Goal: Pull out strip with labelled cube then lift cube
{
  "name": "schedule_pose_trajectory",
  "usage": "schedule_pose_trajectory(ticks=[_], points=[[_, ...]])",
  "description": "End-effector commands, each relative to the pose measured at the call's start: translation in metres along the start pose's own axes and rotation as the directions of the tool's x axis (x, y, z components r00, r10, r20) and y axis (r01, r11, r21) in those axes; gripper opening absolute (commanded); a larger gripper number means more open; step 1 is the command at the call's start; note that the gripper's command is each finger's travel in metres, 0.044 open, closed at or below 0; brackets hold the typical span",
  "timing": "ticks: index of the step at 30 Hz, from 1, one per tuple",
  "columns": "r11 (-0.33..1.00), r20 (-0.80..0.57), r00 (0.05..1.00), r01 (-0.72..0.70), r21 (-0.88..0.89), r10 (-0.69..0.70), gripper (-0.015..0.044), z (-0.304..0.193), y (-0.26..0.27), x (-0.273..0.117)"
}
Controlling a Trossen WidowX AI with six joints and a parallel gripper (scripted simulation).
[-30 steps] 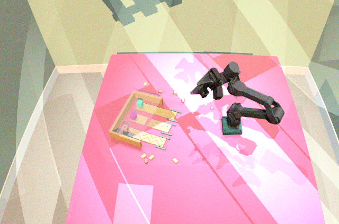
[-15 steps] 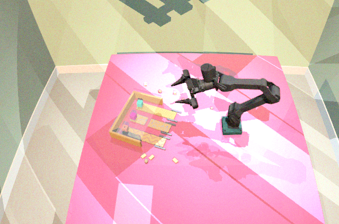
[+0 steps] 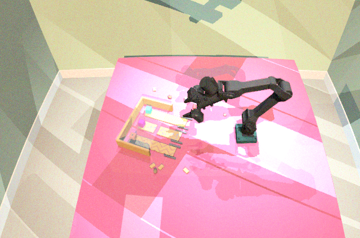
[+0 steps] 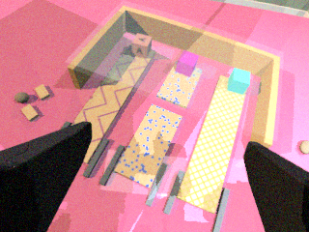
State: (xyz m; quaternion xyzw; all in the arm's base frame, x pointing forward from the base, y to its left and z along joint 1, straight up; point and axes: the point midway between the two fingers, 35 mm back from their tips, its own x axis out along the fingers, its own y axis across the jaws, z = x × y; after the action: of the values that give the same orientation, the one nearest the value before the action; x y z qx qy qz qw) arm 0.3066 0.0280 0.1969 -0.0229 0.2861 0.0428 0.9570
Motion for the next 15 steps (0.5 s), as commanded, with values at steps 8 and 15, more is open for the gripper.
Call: schedule_pose_trajectory(ticks=[8, 15], points=[[1.0, -0.003, 1.0, 0.005, 0.006, -0.005, 0.04, 0.001, 0.0, 0.0], [0.998, -0.14, 0.99, -0.019, 0.064, 0.028, 0.0269, 0.011, 0.012, 0.02]])
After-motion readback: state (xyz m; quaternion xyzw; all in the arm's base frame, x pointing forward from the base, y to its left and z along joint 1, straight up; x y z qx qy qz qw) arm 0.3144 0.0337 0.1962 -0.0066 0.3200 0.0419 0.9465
